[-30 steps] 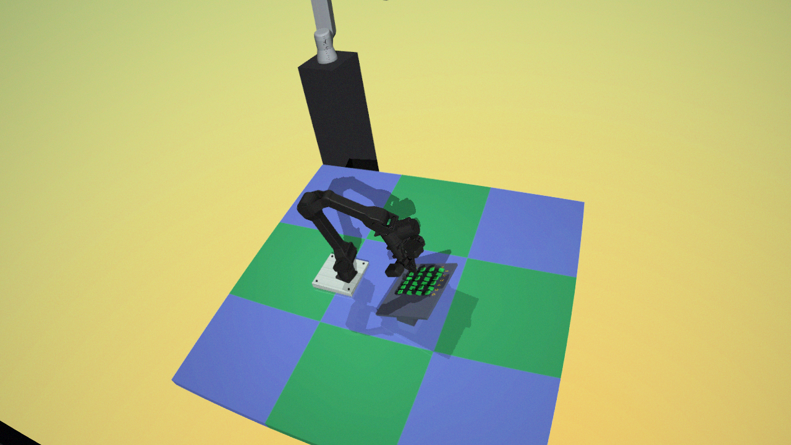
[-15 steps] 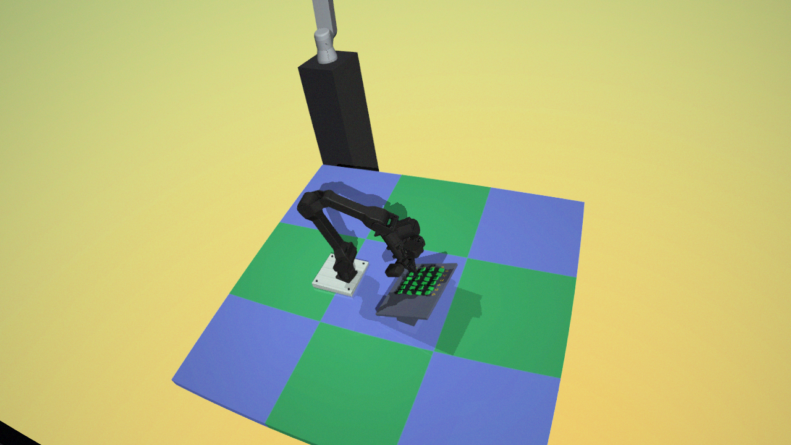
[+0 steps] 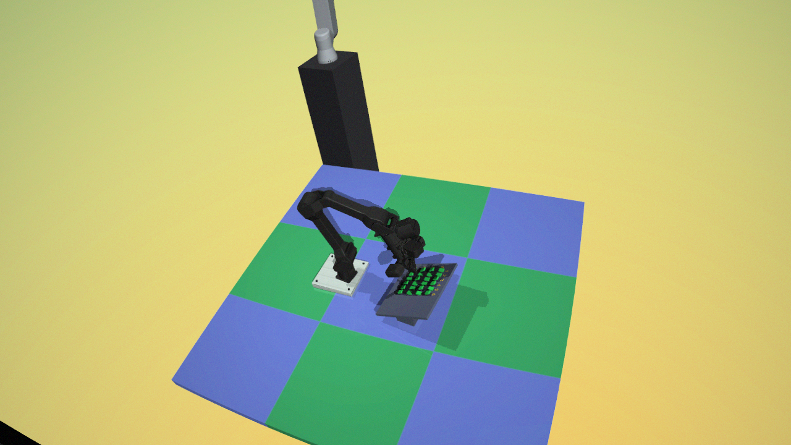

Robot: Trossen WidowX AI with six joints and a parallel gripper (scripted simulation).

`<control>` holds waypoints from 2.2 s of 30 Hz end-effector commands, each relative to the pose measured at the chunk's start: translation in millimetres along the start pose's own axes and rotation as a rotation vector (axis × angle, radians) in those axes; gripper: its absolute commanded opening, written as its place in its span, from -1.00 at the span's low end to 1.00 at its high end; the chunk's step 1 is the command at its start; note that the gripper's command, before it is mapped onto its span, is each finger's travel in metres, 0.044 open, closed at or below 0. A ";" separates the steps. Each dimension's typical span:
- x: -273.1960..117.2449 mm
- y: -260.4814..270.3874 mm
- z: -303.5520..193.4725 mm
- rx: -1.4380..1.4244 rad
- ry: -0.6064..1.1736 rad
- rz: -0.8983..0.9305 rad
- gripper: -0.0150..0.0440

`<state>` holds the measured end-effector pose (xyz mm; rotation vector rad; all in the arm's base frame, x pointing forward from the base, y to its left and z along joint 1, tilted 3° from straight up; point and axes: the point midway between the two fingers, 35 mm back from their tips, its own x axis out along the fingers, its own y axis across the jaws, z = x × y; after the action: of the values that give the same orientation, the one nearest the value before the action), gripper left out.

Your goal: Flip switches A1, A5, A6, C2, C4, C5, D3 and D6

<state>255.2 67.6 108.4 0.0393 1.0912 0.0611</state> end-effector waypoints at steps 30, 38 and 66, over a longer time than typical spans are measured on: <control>5.4 -0.4 -0.1 -0.004 0.001 -0.003 -0.49; 6.4 -0.4 -0.1 -0.004 0.001 -0.003 -0.49; -24.4 -44.6 1.0 -0.006 0.002 -0.008 -0.49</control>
<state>243.4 20.5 130.2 0.0294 1.0978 0.0499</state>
